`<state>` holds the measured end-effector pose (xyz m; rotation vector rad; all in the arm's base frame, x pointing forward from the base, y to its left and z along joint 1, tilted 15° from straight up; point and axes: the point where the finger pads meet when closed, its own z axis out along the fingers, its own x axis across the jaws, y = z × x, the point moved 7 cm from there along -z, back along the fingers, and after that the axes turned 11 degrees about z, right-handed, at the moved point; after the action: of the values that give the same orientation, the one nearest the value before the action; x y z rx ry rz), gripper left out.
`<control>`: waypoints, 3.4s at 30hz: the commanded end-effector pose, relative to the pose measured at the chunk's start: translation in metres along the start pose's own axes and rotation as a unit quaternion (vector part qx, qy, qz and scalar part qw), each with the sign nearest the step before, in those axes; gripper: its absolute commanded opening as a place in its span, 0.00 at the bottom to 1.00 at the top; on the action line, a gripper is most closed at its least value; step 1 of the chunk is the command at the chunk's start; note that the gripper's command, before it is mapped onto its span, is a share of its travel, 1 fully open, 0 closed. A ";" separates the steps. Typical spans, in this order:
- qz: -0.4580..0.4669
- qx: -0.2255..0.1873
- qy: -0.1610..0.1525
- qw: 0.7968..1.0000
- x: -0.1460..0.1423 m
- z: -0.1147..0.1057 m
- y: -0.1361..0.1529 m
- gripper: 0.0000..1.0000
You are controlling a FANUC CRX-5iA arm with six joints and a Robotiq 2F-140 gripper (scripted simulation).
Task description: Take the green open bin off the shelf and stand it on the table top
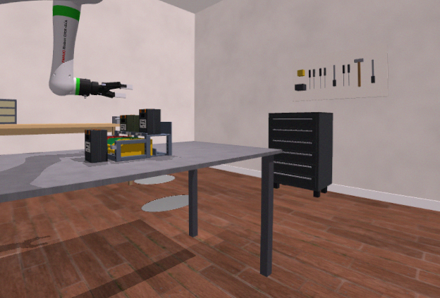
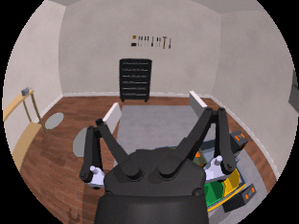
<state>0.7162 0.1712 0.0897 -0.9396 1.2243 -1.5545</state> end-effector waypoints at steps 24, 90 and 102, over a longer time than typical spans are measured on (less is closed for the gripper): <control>0.001 0.000 0.001 1.000 0.010 -0.063 0.002 1.00; 0.001 0.000 0.001 1.000 0.041 -0.265 0.012 1.00; -0.074 -0.074 -0.076 0.992 0.087 -0.250 0.033 1.00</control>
<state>0.4576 0.1827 0.0134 -1.0594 1.2311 -1.5427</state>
